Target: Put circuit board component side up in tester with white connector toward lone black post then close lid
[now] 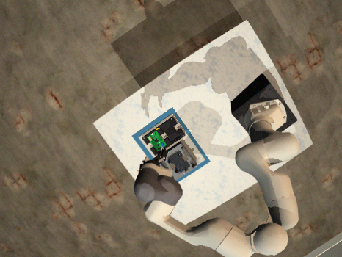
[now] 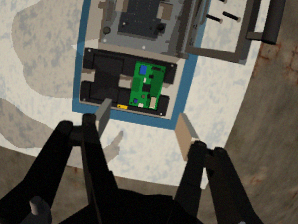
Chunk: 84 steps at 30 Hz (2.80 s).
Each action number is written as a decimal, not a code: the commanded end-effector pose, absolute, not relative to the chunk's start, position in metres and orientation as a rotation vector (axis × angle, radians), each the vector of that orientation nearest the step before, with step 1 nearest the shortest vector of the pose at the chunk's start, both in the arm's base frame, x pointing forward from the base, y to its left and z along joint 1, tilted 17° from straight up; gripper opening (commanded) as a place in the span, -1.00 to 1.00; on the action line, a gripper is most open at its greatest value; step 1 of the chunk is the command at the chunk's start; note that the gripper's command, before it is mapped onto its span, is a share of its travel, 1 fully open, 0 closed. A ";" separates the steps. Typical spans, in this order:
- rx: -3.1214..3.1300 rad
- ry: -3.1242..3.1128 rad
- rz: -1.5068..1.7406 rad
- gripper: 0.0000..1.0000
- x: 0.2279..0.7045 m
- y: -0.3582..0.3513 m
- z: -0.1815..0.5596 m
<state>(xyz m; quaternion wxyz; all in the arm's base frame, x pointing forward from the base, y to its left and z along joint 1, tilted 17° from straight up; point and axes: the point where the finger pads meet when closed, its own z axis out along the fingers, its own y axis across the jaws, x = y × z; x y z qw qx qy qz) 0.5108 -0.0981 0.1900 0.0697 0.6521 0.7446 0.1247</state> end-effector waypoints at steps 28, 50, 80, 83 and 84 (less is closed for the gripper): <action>1.939 2.232 0.376 0.16 0.549 -0.094 0.078; 1.939 2.232 0.376 0.16 0.561 -0.090 0.038; 1.939 2.232 0.376 0.16 0.562 -0.090 0.035; 1.939 2.232 0.376 0.16 0.562 -0.090 0.035; 1.939 2.232 0.376 0.16 0.562 -0.090 0.035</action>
